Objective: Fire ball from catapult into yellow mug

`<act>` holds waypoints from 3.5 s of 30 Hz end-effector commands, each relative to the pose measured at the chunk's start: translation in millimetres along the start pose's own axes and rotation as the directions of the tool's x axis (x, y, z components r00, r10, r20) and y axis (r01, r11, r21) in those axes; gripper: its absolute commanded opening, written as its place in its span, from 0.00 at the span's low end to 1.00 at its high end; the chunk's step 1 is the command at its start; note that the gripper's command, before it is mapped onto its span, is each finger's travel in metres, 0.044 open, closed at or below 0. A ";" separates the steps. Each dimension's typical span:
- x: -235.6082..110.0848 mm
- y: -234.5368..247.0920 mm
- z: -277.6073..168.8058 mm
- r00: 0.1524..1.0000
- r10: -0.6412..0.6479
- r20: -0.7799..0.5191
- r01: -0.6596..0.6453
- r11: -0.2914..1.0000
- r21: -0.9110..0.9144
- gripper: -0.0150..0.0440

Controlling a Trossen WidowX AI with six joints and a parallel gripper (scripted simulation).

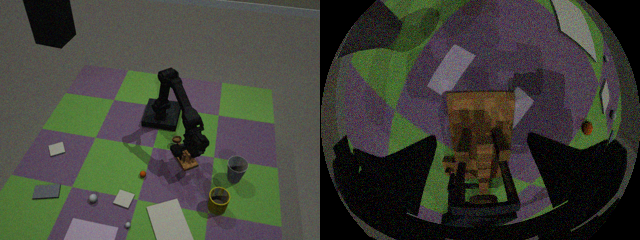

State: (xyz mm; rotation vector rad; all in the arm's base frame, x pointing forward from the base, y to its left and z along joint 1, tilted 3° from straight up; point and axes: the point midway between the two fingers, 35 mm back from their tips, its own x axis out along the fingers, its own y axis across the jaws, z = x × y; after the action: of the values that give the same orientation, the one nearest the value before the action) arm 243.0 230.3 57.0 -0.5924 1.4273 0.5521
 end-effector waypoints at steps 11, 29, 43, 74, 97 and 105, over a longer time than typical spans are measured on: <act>24.5 -0.6 -3.3 1.000 -0.003 -0.012 0.003 1.000 -0.005 1.00; 22.0 -0.1 -2.0 1.000 0.000 -0.004 0.000 1.000 0.000 0.51; -24.1 -0.9 -0.2 1.000 -0.003 -0.008 0.003 1.000 -0.001 0.25; 19.9 -1.3 -0.9 1.000 -0.002 -0.011 0.002 1.000 0.003 0.25; -55.0 -0.8 3.8 1.000 -0.001 -0.009 0.001 1.000 0.003 1.00; -70.0 -0.9 5.6 1.000 -0.001 0.006 0.001 1.000 0.000 1.00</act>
State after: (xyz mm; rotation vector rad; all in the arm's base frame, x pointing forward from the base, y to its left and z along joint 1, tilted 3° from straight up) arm 244.1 234.8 136.2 -0.5787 1.3948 0.5597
